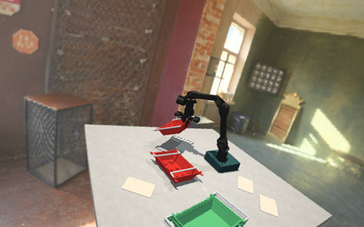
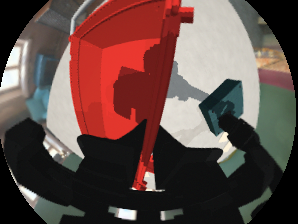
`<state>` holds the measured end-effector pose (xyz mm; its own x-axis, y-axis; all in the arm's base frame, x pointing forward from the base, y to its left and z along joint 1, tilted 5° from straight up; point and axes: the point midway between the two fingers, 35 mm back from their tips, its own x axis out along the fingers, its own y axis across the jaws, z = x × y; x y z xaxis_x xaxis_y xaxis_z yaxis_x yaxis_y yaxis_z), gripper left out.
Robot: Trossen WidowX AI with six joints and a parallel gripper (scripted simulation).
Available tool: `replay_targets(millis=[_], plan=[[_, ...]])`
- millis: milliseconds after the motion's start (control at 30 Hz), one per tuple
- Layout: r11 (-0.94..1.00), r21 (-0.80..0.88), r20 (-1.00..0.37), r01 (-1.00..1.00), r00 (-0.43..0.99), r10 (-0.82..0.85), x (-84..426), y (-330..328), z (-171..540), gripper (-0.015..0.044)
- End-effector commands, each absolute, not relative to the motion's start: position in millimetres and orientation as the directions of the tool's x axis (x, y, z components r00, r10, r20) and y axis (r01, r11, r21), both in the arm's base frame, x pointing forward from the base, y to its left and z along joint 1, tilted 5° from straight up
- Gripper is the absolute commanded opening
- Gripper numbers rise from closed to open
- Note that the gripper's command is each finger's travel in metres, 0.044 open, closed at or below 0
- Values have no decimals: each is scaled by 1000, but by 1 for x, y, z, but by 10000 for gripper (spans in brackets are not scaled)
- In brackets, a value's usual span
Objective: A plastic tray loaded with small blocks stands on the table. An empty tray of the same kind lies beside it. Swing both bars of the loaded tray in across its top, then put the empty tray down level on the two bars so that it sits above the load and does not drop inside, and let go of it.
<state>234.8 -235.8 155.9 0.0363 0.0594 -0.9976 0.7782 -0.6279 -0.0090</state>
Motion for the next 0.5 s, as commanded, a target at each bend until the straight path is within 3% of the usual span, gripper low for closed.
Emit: replay_targets(millis=[0, 467], plan=[[-584, 25, -998, 811, 58, 37, 245, -224, 166, 0], [-432, 39, -997, 901, 61, 39, 277, -179, 170, 0]])
